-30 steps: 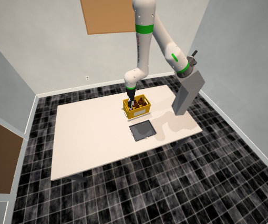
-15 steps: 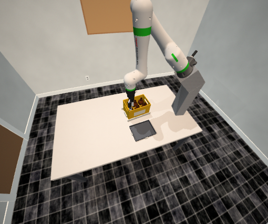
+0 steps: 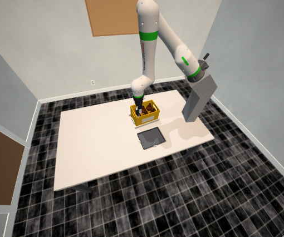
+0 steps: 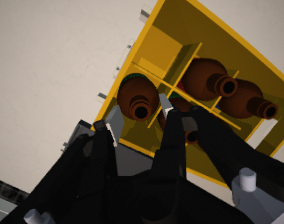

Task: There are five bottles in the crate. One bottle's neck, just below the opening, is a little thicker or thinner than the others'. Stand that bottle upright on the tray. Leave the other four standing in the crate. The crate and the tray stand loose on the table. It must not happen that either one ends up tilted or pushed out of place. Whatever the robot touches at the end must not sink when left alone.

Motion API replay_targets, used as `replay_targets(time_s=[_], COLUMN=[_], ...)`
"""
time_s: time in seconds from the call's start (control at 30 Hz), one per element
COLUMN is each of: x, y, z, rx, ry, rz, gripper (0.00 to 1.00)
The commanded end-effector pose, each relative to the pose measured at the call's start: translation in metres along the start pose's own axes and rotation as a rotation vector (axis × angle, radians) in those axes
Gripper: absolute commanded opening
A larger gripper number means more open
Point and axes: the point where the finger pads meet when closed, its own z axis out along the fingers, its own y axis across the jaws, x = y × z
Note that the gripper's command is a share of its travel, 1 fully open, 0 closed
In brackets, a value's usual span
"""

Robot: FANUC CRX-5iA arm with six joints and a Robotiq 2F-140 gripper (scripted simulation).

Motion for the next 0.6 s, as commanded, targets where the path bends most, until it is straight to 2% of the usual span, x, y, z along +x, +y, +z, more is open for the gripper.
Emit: replay_targets(time_s=[0.0,0.57], x=[0.0003,0.0004], y=[0.0001,-0.0001], z=[0.0023,0.0044], rx=[0.085,0.085], ry=[0.038,0.038], rz=[0.001,0.001], gripper=[0.44,0.44])
